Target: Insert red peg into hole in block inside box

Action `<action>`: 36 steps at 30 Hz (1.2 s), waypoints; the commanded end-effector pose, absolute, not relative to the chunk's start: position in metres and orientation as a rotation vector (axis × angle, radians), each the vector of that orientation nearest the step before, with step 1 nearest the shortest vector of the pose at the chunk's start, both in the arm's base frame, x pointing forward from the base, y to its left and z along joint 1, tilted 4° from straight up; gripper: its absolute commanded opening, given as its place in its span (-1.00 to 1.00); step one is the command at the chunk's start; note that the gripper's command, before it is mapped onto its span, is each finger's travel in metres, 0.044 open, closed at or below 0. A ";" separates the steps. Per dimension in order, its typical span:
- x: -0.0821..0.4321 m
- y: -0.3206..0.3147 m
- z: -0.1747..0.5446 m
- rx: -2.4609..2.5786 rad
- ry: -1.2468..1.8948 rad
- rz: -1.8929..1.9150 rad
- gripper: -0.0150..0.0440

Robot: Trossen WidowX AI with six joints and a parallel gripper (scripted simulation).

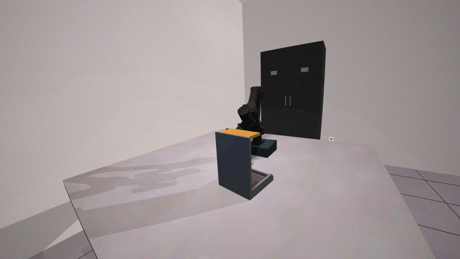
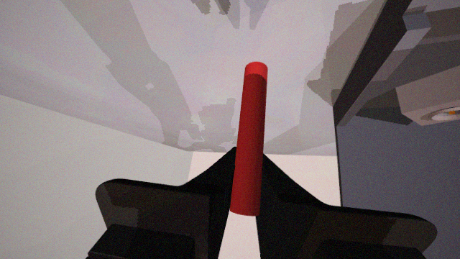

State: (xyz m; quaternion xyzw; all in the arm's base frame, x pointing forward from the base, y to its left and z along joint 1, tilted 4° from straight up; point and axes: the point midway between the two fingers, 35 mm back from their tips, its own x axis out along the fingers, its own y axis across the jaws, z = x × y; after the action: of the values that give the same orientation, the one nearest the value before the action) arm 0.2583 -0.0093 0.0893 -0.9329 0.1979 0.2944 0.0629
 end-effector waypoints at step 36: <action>0.297 0.073 0.095 -2.914 0.354 0.923 -0.49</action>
State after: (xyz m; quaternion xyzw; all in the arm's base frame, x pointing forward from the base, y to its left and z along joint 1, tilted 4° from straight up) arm 0.2939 0.0656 0.0952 -0.9457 0.1187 0.3008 0.0334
